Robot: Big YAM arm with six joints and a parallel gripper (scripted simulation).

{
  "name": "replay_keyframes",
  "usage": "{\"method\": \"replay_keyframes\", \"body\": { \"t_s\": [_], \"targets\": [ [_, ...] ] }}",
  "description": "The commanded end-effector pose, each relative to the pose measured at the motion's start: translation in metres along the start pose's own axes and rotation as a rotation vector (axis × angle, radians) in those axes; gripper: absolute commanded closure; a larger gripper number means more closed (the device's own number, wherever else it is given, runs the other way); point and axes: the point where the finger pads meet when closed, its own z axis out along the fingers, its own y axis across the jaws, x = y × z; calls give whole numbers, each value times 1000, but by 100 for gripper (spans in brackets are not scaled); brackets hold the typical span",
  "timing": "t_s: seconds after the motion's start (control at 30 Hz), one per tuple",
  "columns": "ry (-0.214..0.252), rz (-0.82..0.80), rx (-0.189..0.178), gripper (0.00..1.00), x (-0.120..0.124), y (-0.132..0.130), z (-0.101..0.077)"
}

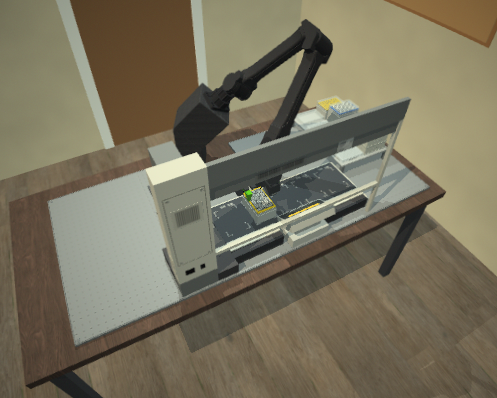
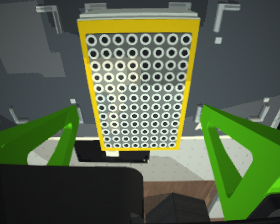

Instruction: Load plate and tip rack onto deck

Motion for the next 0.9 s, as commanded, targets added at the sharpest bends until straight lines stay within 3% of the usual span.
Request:
{"method": "replay_keyframes", "body": {
  "t_s": [0.0,0.2,0.87],
  "targets": [
    [-23,-10,6,0,-5,-2,-18],
    [-15,-20,3,0,-4,3,-21],
    [-39,-25,9,0,-17,0,-57]
  ]
}}
